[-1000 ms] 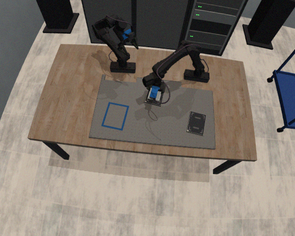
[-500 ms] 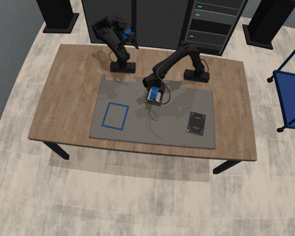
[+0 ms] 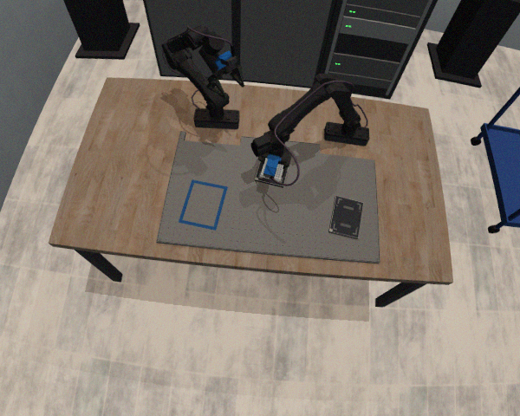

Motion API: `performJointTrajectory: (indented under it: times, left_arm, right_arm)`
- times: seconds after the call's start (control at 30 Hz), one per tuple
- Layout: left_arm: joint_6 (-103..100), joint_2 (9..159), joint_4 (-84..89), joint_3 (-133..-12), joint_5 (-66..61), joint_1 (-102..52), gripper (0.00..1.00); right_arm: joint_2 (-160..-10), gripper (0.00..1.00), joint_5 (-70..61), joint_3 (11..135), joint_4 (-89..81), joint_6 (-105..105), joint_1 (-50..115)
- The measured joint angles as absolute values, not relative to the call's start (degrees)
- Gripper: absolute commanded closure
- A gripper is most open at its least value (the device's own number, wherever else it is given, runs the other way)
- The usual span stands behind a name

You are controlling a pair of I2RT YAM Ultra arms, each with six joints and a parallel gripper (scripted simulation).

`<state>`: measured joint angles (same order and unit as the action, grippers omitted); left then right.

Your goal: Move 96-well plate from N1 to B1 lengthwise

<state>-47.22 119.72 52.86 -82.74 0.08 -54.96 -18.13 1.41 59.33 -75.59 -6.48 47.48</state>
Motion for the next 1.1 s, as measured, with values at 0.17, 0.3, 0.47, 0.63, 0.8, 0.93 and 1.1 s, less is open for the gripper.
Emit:
performJointTrajectory:
  times: [0.17,0.3,0.47,0.63,0.8,0.93,1.1]
  left_arm:
    - [-47.2,120.2,52.8,-82.8,0.1,-55.0,0.0]
    - [-47.1,120.2,52.8,-82.8,0.1,-55.0,0.0]
    - [-46.8,119.6,52.8,-82.8,0.1,-54.9,0.0]
    - [-46.7,118.5,53.1,-82.8,0.1,-54.7,0.0]
    - [-46.7,117.8,55.0,-83.8,0.1,-54.7,0.0]
    - [-46.7,117.3,56.3,-85.1,0.1,-54.7,0.0]
    - [-47.1,117.2,58.7,-87.6,0.1,-54.8,0.0]
  right_arm:
    - [-18.1,0.0,1.4,59.3,-75.6,-6.5,47.5]
    - [-18.1,0.0,1.4,59.3,-75.6,-6.5,47.5]
    - [-18.1,0.0,1.4,59.3,-75.6,-6.5,47.5]
    - [-18.1,0.0,1.4,59.3,-75.6,-6.5,47.5]
    - [-18.1,0.0,1.4,59.3,-75.6,-6.5,47.5]
    - [-18.1,0.0,1.4,59.3,-75.6,-6.5,47.5]
    - [-18.1,0.0,1.4,59.3,-75.6,-6.5,47.5]
